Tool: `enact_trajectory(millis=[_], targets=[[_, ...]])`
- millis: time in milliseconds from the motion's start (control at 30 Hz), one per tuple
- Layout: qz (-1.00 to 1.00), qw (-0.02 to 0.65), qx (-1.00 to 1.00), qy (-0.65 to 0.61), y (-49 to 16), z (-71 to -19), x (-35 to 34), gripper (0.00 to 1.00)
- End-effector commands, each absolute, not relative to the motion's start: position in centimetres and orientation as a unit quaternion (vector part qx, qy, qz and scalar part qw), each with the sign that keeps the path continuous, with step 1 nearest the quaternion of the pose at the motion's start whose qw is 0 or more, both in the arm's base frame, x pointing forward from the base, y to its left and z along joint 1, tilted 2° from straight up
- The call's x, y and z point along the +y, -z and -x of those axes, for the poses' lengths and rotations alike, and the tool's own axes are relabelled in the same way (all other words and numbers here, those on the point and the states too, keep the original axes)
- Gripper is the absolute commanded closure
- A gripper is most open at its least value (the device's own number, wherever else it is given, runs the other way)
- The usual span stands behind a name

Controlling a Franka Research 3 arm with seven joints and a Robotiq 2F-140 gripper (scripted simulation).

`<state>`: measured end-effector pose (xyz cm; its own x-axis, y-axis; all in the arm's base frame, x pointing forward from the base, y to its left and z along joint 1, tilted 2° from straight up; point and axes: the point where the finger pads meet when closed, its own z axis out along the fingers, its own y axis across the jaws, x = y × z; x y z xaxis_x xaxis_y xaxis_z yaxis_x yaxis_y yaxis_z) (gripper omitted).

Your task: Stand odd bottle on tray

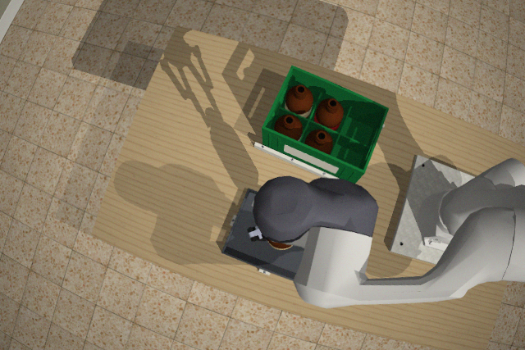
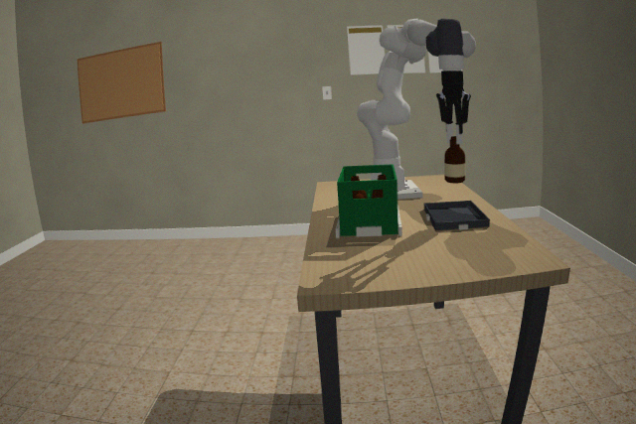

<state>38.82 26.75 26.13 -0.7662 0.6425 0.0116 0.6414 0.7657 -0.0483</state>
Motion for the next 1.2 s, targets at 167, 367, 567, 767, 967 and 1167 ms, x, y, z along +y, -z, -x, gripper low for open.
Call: enact_trajectory(millis=[167, 367, 567, 767, 967, 1167], targets=[[0.342, 0.009, -0.94, -0.014, -23.8, -39.3, 26.9, 0.9], [0.342, 0.009, -0.94, -0.014, -21.9, -39.3, 26.9, 0.9], [0.342, 0.009, -0.94, -0.014, -20.6, -39.2, 26.9, 0.9], [0.342, 0.009, -0.94, -0.014, -18.9, -39.2, 26.8, 0.9], [0.342, 0.009, -0.94, -0.014, -17.5, -39.2, 26.8, 0.9], [0.342, 0.009, -0.94, -0.014, -16.9, -39.1, 26.8, 0.9]])
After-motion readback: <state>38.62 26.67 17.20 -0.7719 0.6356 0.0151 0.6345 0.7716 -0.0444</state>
